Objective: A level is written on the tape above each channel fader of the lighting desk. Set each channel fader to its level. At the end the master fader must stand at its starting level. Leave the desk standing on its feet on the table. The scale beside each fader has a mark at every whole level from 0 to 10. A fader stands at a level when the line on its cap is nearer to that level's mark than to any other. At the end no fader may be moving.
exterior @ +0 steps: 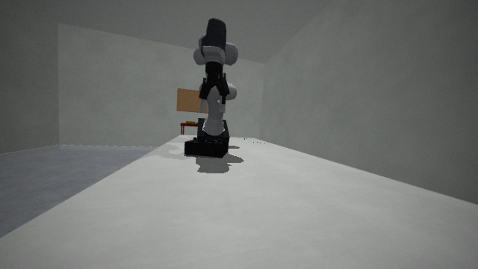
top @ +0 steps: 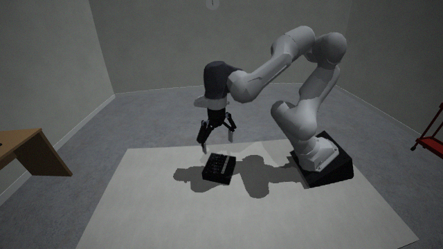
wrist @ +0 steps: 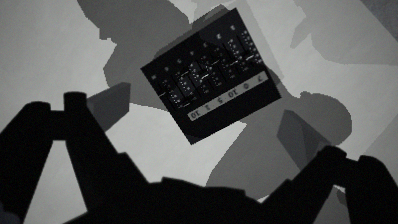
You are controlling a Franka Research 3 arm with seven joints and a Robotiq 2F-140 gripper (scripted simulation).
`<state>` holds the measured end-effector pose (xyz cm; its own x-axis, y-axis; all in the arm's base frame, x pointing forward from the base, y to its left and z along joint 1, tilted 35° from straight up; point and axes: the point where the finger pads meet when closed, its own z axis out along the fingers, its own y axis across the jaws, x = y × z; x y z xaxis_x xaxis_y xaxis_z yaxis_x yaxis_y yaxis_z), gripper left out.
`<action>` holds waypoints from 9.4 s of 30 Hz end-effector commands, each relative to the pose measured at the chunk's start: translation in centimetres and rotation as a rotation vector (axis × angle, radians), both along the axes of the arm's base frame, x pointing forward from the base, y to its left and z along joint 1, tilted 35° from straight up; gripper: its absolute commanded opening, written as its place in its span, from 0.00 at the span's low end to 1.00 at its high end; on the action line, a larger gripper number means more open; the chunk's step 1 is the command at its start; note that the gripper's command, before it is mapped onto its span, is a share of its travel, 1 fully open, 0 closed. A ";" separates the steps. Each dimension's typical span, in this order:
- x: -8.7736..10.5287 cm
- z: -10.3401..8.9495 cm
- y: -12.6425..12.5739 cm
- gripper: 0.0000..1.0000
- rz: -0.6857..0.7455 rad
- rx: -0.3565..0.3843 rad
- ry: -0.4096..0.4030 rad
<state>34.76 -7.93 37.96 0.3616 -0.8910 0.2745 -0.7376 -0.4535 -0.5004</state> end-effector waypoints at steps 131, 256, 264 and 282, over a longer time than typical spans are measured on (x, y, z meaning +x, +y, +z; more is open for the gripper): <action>1.5 10.6 -2.6 1.00 -2.099 1.532 -0.024; -0.2 -0.2 -0.5 1.00 0.229 -0.210 0.045; -0.2 -0.2 -0.5 1.00 0.445 -0.338 0.024; 0.2 -1.7 -1.2 1.00 0.804 -0.556 0.024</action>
